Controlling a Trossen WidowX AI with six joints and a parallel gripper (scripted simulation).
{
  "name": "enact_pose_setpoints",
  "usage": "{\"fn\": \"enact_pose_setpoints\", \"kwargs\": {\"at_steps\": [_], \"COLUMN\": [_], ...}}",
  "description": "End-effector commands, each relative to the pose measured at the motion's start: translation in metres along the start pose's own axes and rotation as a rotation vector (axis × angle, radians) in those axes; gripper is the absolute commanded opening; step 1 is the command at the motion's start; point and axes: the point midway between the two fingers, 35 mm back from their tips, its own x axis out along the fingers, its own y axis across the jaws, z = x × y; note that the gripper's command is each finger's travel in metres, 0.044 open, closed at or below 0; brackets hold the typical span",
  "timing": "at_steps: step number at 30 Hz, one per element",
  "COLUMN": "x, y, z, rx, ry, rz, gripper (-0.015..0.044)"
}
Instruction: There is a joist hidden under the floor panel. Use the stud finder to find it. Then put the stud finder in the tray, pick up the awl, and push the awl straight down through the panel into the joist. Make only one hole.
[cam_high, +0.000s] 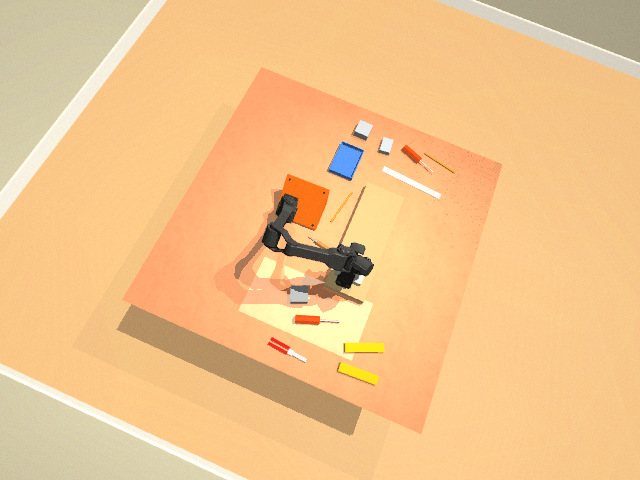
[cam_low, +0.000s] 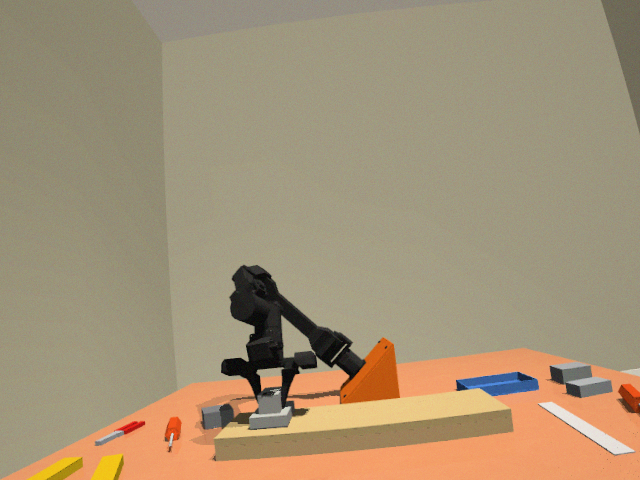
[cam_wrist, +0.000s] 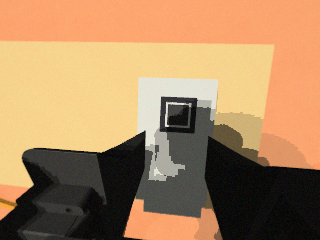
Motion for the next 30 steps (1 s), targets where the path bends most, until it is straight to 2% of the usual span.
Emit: {"fn": "enact_pose_setpoints", "kwargs": {"at_steps": [1, 13, 23, 30], "x": [0.0, 0.0, 0.0, -0.018], "y": [-0.011, -0.032, -0.026, -0.027], "z": [0.0, 0.0, 0.0, 0.008], "rx": [0.007, 0.007, 0.004, 0.006], "ry": [0.001, 0.001, 0.0, 0.002], "rz": [-0.005, -0.007, -0.003, 0.0], "gripper": [0.0, 0.0, 0.0, 0.0]}}
